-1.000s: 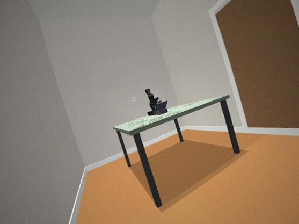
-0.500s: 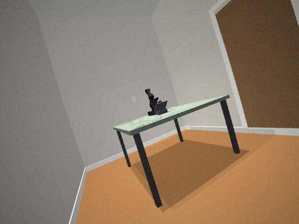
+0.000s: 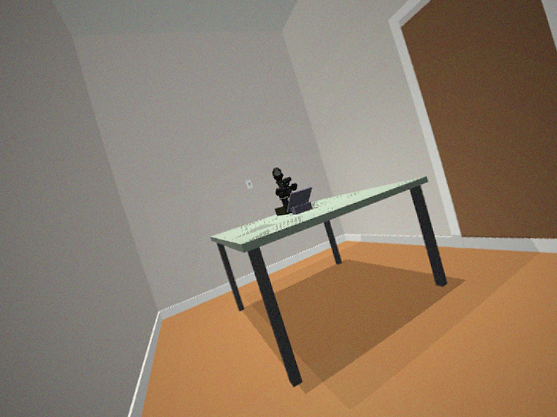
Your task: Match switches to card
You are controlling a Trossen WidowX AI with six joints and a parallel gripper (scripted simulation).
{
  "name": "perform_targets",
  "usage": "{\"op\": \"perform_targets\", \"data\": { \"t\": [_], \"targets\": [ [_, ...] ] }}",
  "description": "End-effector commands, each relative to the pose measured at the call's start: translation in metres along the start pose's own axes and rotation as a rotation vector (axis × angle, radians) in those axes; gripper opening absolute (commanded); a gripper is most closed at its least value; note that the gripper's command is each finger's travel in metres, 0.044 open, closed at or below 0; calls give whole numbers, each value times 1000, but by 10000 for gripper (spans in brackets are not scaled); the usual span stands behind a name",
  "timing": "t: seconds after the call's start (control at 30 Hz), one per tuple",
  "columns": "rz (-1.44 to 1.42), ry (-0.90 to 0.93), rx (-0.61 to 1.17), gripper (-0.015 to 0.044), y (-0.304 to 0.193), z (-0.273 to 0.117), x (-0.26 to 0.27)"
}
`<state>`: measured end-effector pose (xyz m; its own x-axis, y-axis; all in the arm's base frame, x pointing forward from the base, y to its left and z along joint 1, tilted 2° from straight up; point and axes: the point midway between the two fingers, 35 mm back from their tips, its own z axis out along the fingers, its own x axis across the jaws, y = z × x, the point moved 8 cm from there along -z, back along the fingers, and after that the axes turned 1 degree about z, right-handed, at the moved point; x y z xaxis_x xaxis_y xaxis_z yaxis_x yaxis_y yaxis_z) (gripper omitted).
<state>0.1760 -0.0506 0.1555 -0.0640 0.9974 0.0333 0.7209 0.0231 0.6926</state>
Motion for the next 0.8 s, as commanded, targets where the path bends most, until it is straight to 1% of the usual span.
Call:
{"op": "perform_targets", "data": {
  "t": [0.0,0.13,0.27,0.43,0.77],
  "targets": [
    [-5,1,-1,0,-18,-5,11],
    [-4,2,0,0,-39,-4,21],
    [-4,2,-1,0,-39,-2,21],
    [-4,2,-27,0,-41,31,21],
    [-3,2,-28,0,-42,36,21]
  ]
}}
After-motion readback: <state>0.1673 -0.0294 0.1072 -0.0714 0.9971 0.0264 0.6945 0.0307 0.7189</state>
